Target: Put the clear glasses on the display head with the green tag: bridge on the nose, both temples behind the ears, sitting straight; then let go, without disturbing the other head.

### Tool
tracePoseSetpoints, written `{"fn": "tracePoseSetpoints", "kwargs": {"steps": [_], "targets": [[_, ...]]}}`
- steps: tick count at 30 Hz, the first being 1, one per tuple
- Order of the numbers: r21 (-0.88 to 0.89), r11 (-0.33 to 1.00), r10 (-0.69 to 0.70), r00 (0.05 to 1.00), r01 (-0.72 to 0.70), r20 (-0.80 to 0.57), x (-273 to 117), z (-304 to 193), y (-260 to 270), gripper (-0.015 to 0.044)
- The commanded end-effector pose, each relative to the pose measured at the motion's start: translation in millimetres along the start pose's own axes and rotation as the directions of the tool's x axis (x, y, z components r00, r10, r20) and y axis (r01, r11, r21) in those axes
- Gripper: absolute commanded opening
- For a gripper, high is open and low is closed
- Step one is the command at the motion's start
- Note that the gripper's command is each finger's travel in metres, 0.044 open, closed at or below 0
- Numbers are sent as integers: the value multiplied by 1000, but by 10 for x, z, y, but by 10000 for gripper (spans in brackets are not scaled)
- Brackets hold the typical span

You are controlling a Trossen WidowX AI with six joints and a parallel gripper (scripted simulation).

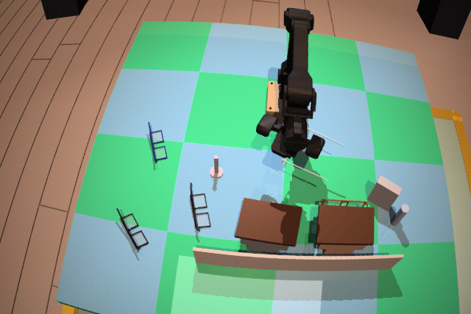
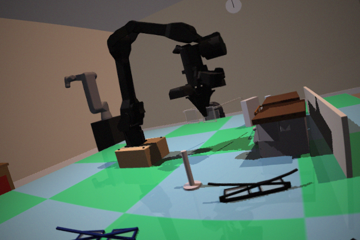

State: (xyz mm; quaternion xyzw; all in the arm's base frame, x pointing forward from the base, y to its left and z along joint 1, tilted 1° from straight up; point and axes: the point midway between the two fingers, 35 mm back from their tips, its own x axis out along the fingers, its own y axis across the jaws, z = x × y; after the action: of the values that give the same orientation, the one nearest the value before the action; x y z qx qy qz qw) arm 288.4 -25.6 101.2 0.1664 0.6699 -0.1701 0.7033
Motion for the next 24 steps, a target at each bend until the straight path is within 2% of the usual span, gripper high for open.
{"fn": "tracePoseSetpoints", "kwargs": {"steps": [1,12,24], "targets": [[-171,985,-4,1000,4,-2,3,-21,68,0],[-587,810,-2,1000,1,-2,3,-85,263,0],[-902,433,-1,1000,-2,-2,3,-171,472,0]]}}
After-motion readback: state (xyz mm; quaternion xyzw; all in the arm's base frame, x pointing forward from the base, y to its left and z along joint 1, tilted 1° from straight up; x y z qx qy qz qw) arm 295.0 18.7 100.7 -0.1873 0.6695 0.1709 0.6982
